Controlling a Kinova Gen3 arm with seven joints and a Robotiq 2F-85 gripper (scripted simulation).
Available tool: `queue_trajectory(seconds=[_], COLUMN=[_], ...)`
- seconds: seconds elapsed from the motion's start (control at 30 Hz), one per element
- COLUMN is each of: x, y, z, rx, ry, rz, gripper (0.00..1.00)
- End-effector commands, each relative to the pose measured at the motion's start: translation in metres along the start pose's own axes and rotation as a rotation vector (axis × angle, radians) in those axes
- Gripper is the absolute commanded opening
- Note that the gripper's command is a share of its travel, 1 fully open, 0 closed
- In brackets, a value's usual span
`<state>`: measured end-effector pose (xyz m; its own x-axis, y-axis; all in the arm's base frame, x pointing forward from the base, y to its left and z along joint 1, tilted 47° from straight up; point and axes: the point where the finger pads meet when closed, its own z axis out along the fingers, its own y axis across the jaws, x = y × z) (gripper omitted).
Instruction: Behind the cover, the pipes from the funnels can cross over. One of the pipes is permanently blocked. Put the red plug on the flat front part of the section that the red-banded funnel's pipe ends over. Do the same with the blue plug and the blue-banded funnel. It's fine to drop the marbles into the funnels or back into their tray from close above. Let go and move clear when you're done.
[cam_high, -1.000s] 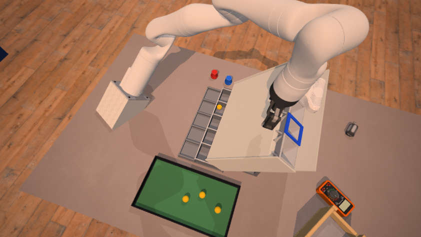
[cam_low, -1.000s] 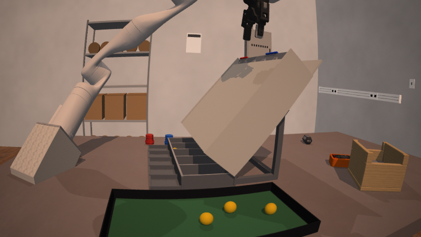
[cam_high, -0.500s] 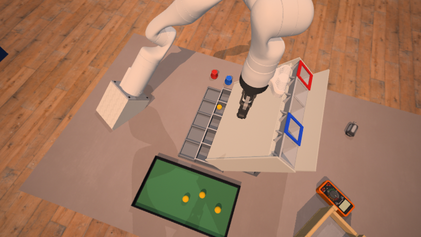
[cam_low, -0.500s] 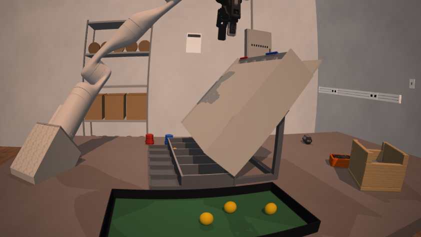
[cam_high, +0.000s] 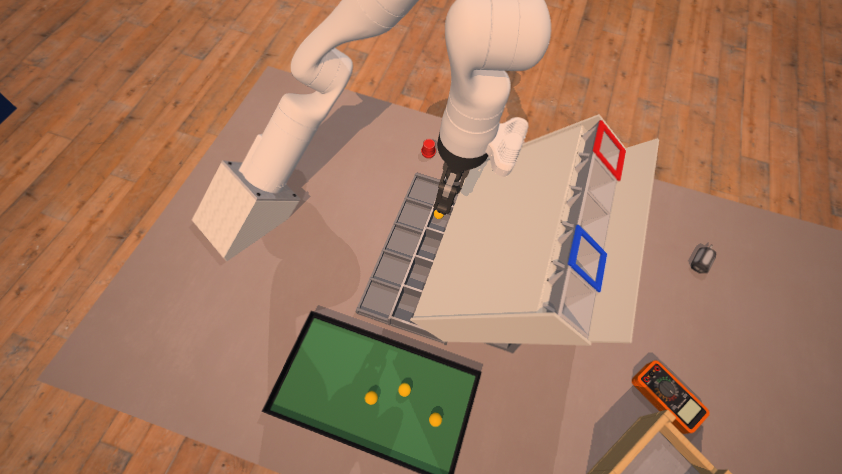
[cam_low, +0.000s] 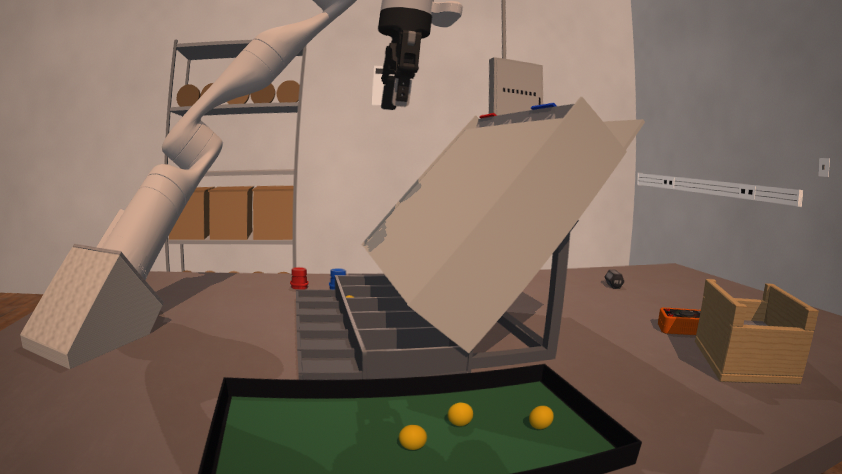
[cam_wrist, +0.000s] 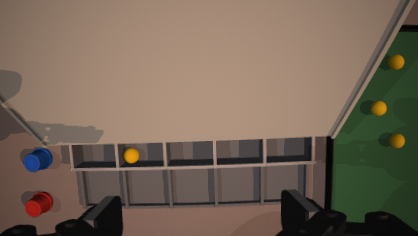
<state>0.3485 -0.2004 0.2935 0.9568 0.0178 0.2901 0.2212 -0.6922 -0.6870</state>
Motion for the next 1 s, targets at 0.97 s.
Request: queue_trajectory(seconds=[0.97], x=[-0.058], y=[-0.029], z=[0.041], rx=[-0.045], ry=[0.06], rz=[-0.009], gripper=[1.0])
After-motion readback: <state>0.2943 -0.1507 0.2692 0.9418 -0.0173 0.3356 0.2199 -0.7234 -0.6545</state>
